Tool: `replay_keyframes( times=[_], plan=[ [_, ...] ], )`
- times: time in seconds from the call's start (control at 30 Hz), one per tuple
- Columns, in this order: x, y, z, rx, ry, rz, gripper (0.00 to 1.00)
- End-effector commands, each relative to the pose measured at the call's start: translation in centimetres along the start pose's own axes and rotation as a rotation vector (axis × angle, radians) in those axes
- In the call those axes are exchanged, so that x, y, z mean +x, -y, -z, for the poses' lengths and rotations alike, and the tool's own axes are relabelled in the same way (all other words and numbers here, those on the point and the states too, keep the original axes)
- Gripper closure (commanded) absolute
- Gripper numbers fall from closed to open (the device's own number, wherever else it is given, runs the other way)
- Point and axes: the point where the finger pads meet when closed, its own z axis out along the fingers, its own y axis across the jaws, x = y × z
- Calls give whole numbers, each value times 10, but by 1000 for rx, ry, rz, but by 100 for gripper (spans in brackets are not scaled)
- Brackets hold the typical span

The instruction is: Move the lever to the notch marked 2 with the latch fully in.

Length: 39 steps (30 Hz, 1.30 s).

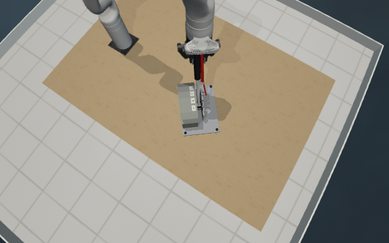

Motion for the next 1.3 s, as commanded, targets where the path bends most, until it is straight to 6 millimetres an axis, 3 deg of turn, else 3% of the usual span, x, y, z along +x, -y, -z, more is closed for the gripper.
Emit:
replay_keyframes(
  times=[0.0, 0.6, 1.27],
  plan=[
    [15, 1, 2, 4, -15, -9, 100],
    [49, 0, 11, 4, -15, -9, 100],
    [57, 0, 12, 4, -15, -9, 100]
  ],
)
